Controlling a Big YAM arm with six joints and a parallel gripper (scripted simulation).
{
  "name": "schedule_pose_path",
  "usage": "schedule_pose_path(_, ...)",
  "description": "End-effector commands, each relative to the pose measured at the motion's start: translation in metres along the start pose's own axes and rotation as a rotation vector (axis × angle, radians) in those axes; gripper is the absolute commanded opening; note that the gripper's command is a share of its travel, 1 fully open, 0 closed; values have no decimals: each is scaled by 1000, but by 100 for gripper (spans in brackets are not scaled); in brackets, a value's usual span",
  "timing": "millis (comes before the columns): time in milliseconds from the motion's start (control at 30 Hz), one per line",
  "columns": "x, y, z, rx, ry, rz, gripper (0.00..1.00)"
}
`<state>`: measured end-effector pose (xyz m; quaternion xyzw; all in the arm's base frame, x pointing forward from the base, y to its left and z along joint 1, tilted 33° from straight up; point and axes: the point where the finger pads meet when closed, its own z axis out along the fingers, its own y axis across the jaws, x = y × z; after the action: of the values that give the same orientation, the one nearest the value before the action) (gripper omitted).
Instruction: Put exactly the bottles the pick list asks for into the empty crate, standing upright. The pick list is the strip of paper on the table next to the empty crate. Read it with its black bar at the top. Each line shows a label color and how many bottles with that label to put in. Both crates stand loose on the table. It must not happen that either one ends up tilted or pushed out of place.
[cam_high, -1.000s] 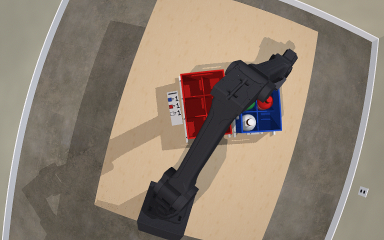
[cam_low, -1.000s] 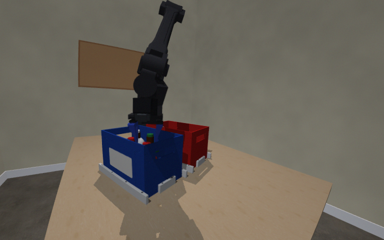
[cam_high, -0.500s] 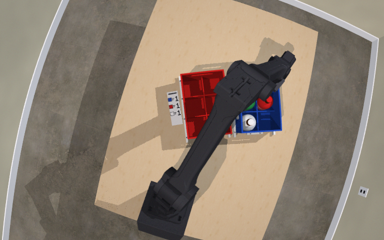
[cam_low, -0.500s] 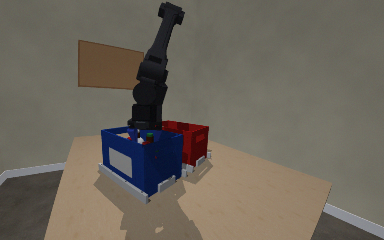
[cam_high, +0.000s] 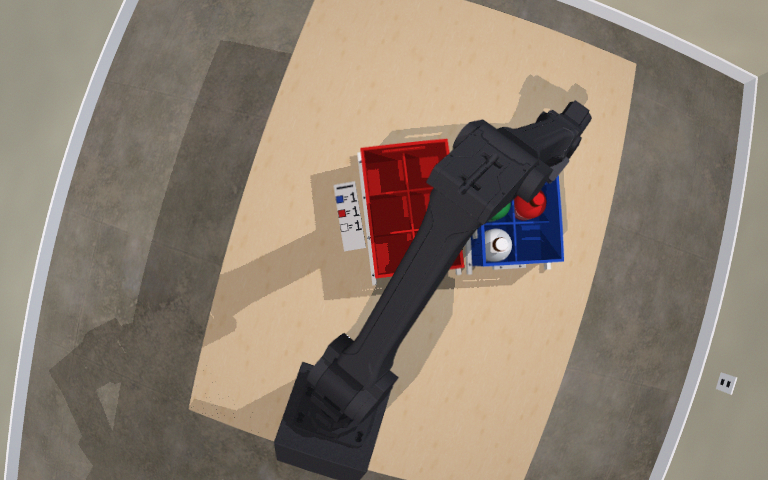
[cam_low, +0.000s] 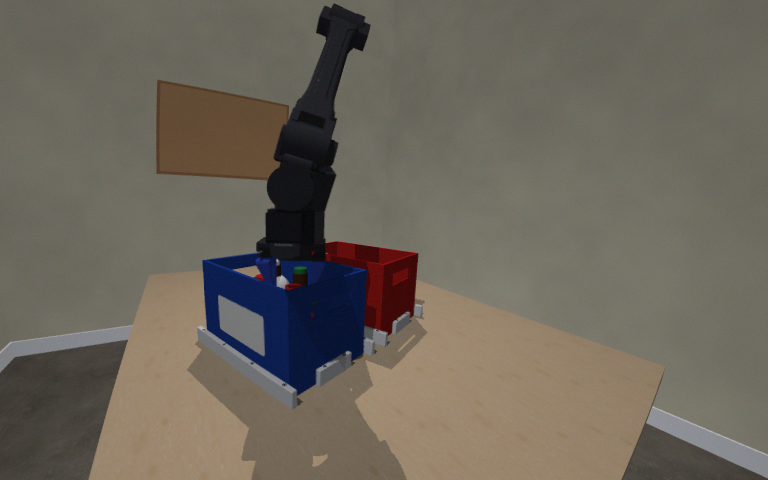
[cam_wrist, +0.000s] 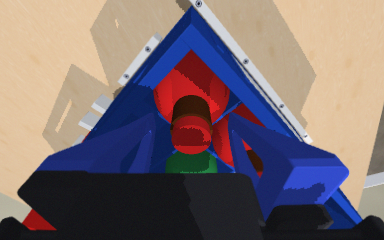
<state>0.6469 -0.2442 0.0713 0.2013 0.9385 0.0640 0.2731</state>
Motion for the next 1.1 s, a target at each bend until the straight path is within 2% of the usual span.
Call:
schedule_pose_path(0, -32, 5, -21, 0, -62, -3, 61)
schedule_pose_path(33, -31, 4, -21, 0, -62, -3, 0)
schedule_pose_path(1067, -30, 4, -21, 1, -53, -4, 0)
